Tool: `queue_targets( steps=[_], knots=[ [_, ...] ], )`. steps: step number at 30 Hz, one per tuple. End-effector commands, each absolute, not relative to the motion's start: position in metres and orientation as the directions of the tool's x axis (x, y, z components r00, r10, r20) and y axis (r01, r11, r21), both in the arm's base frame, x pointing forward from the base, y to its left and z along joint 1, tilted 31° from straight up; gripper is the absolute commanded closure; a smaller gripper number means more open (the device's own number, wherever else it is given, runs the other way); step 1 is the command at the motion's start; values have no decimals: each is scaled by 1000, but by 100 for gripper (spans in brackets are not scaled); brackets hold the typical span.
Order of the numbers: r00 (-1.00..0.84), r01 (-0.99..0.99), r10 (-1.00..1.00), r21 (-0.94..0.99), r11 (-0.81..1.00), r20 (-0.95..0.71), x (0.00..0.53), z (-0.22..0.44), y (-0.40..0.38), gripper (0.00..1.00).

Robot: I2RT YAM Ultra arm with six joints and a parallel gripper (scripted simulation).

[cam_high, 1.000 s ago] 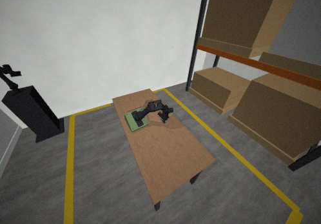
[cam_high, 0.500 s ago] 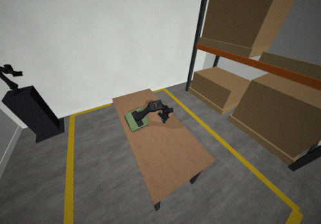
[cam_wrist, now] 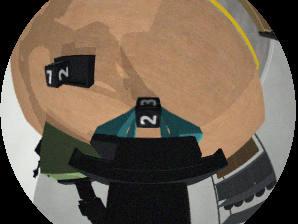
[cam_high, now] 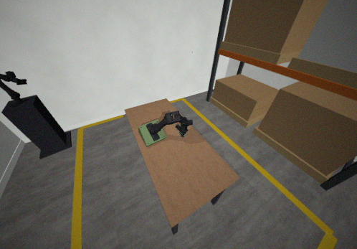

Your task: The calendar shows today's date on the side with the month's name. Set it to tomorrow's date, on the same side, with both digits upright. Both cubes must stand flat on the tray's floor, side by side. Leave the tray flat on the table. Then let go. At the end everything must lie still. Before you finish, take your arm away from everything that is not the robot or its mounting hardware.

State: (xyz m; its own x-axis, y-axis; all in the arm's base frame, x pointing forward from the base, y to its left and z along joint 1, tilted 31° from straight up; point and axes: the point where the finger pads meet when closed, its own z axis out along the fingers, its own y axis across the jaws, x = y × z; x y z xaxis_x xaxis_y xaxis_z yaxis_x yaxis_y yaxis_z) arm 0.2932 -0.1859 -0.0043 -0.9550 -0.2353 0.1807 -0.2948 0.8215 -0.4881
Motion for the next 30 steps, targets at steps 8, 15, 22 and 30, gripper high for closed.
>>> queue_targets(
  steps=[8,15,22,30],
  knots=[
    [-955,-294,-239,-492,820,173,296,-2,-185,73],
    [-955,-294,-239,-492,820,173,296,-2,-185,65],
    [-955,-294,-239,-492,820,173,296,-2,-185,57],
    [-955,-294,-239,-492,820,173,296,-2,-185,53]
  ],
)
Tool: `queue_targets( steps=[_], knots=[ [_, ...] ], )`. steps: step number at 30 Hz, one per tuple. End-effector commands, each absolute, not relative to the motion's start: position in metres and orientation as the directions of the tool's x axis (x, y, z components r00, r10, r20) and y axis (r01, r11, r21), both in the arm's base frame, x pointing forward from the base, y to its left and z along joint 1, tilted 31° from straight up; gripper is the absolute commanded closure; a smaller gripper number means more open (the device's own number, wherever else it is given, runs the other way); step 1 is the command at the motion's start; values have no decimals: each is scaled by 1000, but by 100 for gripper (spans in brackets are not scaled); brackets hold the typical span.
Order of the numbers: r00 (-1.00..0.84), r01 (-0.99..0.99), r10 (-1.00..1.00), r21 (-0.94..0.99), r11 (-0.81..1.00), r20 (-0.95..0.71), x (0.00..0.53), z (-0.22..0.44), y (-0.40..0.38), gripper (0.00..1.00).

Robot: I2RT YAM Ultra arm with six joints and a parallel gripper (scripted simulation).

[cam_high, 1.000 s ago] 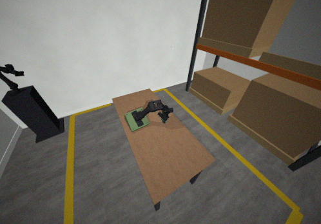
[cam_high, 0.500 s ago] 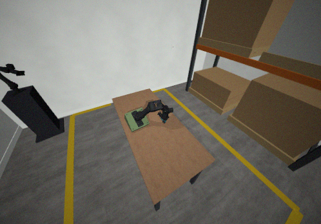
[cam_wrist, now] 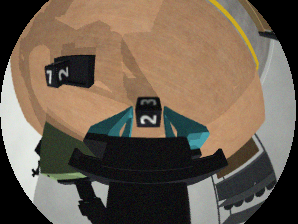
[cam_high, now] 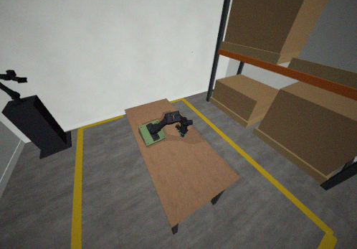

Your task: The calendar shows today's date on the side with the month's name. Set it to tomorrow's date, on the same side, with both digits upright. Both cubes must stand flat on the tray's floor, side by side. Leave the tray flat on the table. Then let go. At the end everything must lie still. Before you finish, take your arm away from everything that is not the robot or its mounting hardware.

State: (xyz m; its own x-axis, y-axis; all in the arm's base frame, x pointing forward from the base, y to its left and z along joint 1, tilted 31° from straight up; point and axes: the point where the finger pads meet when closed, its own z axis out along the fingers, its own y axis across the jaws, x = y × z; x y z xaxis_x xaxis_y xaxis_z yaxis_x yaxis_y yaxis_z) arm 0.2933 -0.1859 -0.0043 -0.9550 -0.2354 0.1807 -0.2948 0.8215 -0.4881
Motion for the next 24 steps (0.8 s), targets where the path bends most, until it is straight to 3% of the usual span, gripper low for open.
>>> queue_targets(
  steps=[1,24],
  knots=[
    [-955,-294,-239,-492,820,173,296,-2,-185,53],
    [-956,-294,-239,-491,820,172,297,50,-153,53]
  ],
)
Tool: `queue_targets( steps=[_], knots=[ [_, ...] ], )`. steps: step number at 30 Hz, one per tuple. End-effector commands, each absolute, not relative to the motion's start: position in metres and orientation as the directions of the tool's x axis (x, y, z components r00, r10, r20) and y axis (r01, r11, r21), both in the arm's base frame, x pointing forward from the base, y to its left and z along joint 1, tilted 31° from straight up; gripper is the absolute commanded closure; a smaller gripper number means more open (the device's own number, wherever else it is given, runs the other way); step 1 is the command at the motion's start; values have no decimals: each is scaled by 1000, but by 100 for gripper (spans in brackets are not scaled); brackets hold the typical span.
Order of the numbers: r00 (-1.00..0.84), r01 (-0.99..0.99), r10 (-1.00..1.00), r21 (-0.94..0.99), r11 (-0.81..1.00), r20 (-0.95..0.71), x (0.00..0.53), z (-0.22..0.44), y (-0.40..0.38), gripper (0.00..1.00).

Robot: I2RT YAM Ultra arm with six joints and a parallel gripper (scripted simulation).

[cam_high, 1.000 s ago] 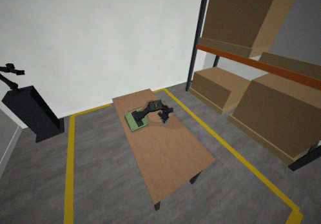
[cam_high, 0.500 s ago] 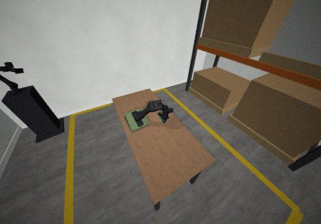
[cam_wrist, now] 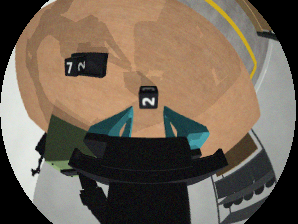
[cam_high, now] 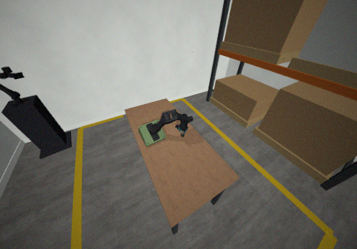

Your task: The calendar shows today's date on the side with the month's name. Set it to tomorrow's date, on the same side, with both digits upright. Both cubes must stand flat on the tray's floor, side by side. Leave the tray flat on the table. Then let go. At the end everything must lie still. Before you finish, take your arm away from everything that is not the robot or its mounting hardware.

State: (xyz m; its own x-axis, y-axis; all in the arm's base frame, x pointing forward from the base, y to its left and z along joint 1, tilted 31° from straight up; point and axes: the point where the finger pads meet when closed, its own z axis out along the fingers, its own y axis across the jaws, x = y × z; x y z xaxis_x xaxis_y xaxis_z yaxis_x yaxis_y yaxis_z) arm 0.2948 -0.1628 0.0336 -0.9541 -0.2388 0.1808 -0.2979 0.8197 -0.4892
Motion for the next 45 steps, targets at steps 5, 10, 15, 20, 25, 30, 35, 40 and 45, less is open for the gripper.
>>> queue_targets(
  steps=[5,10,15,20,25,30,35,40,45],
  knots=[
    [-956,-294,-239,-491,820,172,298,68,-142,53],
    [-956,-294,-239,-491,820,172,298,73,-139,53],
    [-956,-294,-239,-491,820,172,298,75,-138,0],
    [-956,-294,-239,-491,820,172,298,75,-138,0],
    [-956,-294,-239,-491,820,172,298,75,-138,0],
    [-956,-294,-239,-491,820,172,298,75,-138,0],
    [-956,-294,-239,-491,820,172,298,75,-138,0],
    [-956,-294,-239,-491,820,172,298,75,-138,0],
    [-956,-294,-239,-491,820,172,298,75,-138,0]
  ],
)
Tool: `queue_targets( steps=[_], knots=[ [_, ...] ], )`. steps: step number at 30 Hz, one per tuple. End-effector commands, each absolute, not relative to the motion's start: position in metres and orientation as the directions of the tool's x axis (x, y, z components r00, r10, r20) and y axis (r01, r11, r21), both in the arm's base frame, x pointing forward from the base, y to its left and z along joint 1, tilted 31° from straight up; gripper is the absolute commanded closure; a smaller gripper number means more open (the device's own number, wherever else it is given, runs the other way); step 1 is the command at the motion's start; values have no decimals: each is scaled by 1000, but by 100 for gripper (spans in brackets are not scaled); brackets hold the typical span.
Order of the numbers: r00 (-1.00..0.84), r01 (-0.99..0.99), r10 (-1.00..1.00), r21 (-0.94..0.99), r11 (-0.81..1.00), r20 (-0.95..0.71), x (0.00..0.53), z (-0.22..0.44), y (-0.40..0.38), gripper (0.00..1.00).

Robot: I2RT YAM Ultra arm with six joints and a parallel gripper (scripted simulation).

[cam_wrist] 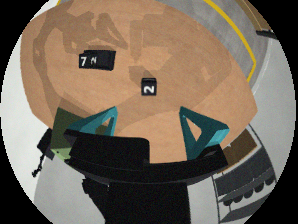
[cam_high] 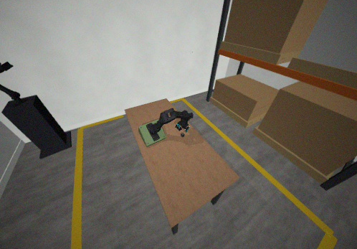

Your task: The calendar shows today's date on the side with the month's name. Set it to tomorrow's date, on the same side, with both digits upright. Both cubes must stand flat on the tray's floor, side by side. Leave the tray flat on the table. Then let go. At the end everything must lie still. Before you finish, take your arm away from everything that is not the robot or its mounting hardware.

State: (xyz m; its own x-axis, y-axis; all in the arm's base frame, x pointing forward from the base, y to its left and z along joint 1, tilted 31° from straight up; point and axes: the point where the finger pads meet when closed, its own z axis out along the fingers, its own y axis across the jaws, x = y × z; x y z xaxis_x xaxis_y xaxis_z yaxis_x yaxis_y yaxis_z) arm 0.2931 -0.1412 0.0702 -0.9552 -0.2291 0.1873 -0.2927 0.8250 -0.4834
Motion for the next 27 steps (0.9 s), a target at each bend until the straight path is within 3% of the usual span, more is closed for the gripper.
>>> queue_targets(
  steps=[1,27],
  knots=[
    [-956,-294,-239,-491,820,172,298,75,-138,0],
    [-962,-272,-220,-495,826,161,298,75,-138,0]
  ],
)
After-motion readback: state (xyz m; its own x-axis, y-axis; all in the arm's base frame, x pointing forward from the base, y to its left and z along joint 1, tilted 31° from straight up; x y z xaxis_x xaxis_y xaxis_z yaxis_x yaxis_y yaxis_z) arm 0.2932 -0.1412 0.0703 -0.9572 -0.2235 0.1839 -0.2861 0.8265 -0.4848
